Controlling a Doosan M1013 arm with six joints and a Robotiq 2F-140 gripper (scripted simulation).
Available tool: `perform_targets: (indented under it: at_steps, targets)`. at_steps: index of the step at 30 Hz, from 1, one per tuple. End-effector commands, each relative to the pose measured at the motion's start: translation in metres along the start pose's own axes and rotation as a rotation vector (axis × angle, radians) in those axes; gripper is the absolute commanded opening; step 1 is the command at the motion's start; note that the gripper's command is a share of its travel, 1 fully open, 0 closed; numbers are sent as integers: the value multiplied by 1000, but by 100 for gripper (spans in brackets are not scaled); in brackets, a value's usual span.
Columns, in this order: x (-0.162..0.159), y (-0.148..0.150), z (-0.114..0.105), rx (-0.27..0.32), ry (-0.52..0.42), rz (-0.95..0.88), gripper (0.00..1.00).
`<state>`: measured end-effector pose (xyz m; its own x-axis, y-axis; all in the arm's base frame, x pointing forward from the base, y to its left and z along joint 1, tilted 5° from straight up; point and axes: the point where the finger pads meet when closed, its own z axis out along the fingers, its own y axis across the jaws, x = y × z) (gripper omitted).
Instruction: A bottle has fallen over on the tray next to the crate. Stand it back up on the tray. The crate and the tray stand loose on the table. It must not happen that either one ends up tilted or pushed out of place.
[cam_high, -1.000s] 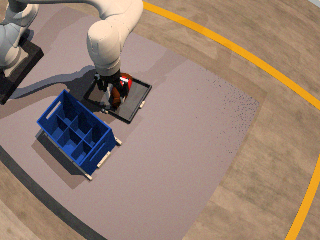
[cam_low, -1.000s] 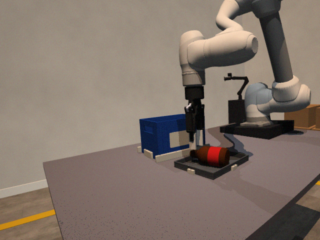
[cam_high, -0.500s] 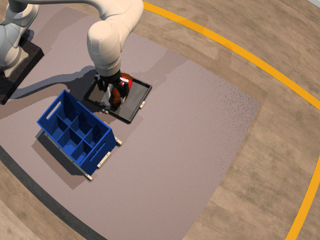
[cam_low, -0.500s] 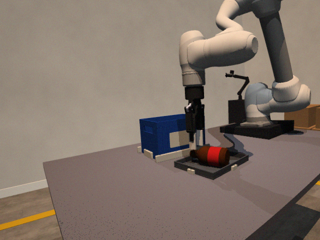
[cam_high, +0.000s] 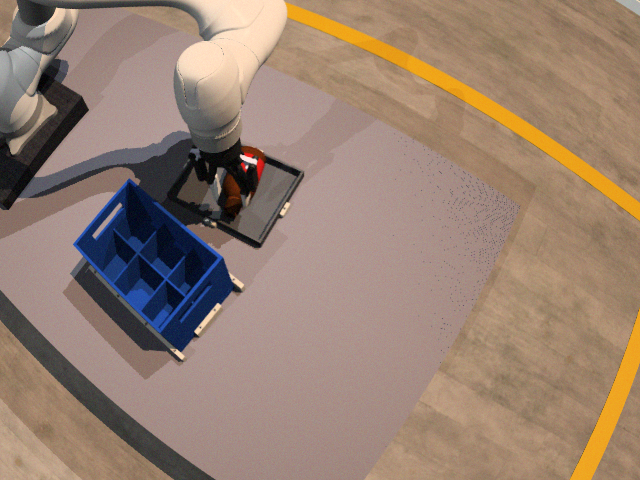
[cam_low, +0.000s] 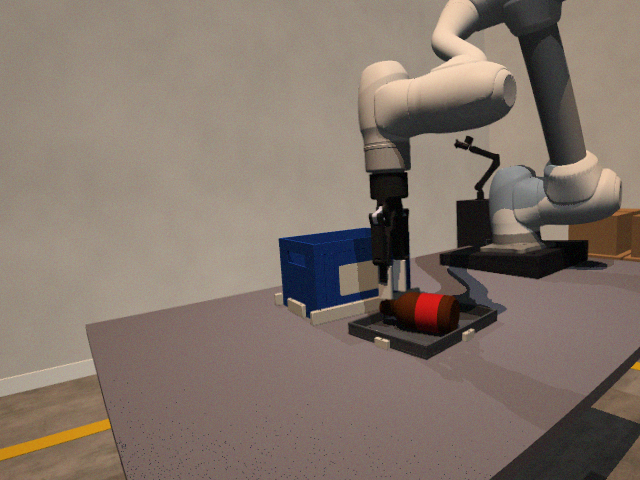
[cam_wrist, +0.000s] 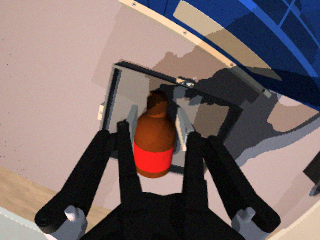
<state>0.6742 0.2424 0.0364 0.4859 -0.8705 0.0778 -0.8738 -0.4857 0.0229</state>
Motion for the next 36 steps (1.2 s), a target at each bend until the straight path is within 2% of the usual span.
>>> perform_targets:
  at_steps: [1, 19, 36]
  targets:
    - [0, 0, 0, 0, 0, 0, 44]
    - [0, 0, 1, 0, 0, 0, 44]
    - [0, 0, 15, 0, 0, 0, 44]
